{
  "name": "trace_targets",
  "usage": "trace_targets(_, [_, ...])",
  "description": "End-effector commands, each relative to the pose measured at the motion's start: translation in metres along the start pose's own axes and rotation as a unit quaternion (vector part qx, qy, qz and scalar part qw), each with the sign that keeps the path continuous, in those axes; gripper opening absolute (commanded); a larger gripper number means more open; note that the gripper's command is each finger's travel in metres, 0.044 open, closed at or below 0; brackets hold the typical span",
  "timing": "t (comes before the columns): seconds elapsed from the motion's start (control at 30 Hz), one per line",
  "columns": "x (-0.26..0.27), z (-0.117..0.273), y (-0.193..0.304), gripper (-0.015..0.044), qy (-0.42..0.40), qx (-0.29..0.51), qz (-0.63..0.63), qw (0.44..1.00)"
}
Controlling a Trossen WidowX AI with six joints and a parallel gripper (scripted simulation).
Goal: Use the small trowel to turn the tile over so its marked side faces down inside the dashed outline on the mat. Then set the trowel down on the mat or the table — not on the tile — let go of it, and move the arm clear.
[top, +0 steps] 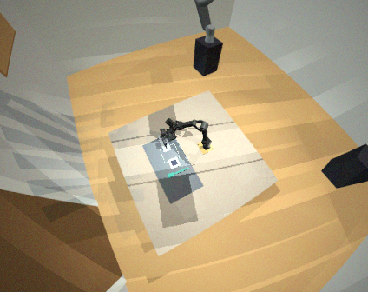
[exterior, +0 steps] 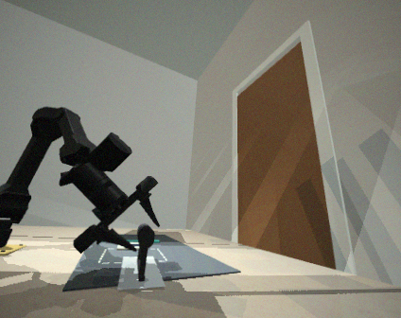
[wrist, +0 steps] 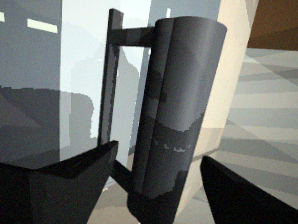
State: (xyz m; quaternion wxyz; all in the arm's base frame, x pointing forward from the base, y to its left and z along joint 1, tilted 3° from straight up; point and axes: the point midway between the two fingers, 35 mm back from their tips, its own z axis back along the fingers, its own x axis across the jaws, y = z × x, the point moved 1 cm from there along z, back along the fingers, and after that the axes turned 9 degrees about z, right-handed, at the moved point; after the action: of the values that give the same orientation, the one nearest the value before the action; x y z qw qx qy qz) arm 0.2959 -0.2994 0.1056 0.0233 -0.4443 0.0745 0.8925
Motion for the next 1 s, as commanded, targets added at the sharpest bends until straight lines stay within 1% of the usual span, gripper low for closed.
trace_targets(0.0, [-0.001,-0.007,0.000,0.0300,-0.001,0.001,0.000,1.000])
trace_targets(0.43, [-0.001,-0.026,-0.001,0.0300,0.000,0.002,0.000,1.000])
trace_targets(0.63, [-0.001,-0.026,-0.001,0.0143,0.000,0.002,0.000,1.000])
trace_targets(0.97, [-0.001,-0.026,-0.001,0.0076,0.000,0.002,0.000,1.000])
